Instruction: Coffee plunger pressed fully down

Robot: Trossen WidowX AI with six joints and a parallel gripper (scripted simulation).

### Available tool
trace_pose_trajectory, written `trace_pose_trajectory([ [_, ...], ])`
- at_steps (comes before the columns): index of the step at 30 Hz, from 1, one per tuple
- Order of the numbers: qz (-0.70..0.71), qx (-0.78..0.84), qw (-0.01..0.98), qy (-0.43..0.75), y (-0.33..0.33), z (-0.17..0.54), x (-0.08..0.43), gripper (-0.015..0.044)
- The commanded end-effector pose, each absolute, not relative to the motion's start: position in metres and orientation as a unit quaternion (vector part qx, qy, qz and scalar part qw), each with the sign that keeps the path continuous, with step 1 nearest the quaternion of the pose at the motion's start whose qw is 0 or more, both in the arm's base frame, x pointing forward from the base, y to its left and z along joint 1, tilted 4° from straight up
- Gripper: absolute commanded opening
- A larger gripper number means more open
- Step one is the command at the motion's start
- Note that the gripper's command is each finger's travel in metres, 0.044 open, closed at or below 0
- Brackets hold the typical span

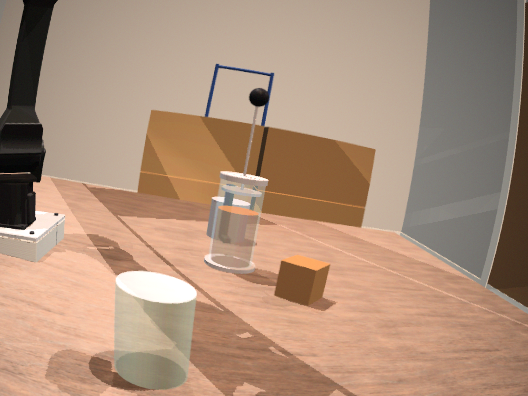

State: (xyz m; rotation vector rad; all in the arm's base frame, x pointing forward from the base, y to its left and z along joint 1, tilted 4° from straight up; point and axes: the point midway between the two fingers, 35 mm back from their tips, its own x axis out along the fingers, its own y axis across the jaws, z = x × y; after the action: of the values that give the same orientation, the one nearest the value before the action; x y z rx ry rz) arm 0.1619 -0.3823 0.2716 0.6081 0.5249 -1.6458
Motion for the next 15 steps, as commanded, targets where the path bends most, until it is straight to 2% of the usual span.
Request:
trace_pose_trajectory([
  [1,-0.635,0.240,0.690,0.252,-0.340,0.280,0.215,0.0440],
  [8,-0.472,0.193,0.810,0.289,-0.242,0.289,0.291,0.0440],
  [15,-0.272,0.116,0.903,0.313,-0.125,0.297,0.333,0.0440],
])
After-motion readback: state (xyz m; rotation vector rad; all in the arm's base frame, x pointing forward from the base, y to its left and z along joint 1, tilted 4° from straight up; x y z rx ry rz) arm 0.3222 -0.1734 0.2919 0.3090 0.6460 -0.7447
